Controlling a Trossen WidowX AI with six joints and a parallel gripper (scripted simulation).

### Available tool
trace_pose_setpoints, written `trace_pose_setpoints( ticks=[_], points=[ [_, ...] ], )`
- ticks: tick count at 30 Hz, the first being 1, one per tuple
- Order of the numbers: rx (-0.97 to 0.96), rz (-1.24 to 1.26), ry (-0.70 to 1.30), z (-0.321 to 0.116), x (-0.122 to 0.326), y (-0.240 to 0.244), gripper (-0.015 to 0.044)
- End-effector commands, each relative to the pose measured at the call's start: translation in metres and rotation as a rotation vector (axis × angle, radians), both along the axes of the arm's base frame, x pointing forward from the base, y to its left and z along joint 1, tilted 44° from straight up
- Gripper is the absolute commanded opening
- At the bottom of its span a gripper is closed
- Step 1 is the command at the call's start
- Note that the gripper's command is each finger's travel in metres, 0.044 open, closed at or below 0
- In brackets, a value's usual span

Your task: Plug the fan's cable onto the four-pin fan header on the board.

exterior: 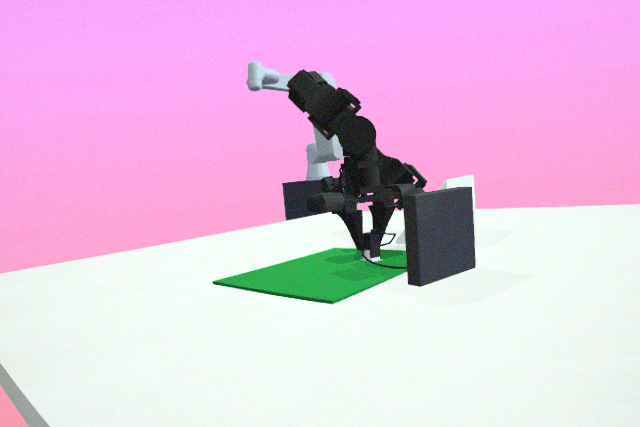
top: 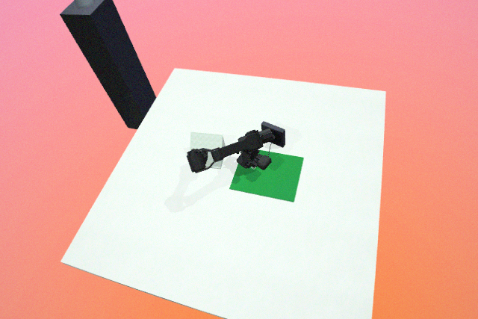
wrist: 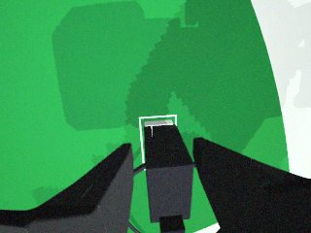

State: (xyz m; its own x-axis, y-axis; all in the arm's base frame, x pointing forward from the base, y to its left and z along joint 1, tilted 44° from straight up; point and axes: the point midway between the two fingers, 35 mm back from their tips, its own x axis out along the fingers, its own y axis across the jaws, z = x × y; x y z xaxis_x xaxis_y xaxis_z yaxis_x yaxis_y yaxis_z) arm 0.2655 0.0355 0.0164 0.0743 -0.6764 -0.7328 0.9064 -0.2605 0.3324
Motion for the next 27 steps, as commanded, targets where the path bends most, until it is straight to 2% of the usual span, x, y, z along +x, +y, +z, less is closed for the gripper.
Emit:
trace_pose_setpoints(
  ticks=[1,5,9,16,24,27],
  points=[
    [0.0,0.0,-0.001,0.0,0.0,0.0,0.026],
    [0.001,0.001,-0.001,0.006,0.0,0.007,0.026],
    [-0.002,0.002,0.001,0.038,-0.004,0.036,0.026],
    [-0.002,0.002,0.001,0.042,-0.005,0.036,0.026],
    [-0.006,0.002,0.005,0.103,-0.041,-0.032,0.026],
    [-0.009,0.002,0.005,0.112,-0.052,-0.045,0.026]
  ],
)
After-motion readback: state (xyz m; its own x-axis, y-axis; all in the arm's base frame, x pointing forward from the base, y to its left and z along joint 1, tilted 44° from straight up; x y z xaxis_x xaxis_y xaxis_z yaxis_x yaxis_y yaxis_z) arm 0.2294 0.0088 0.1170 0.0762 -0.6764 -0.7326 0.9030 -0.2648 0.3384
